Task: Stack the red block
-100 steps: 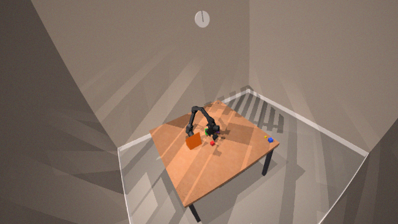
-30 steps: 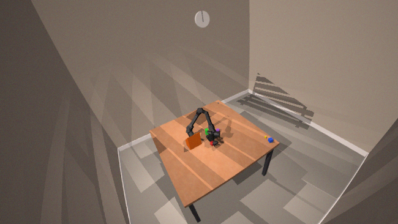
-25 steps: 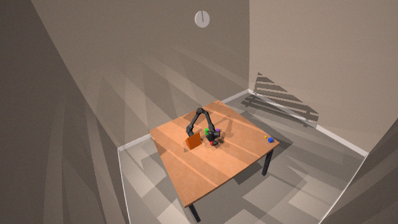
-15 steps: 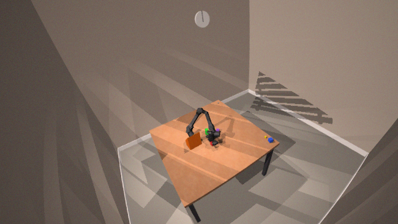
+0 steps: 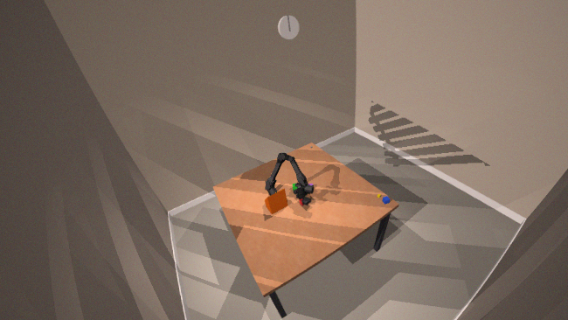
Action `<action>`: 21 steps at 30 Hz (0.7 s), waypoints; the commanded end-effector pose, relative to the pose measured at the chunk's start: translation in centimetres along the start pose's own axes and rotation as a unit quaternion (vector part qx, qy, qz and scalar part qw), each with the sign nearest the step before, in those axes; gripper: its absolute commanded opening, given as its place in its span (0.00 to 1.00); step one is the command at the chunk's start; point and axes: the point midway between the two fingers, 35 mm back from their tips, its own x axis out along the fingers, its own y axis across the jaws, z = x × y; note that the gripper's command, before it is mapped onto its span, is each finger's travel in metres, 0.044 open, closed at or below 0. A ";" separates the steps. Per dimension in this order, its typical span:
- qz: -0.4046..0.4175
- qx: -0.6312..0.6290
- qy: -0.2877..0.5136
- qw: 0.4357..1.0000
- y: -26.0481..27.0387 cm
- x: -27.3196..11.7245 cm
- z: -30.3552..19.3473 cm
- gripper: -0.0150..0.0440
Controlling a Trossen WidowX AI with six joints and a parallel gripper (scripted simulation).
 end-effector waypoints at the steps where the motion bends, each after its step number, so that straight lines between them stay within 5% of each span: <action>1: -0.005 -0.005 0.000 1.000 -0.1 -2.2 0.1 0.25; 14: -0.006 -0.004 0.001 1.000 -0.1 -7.7 0.1 0.25; 21: -0.004 -0.002 -0.001 1.000 -0.1 -7.5 0.1 0.25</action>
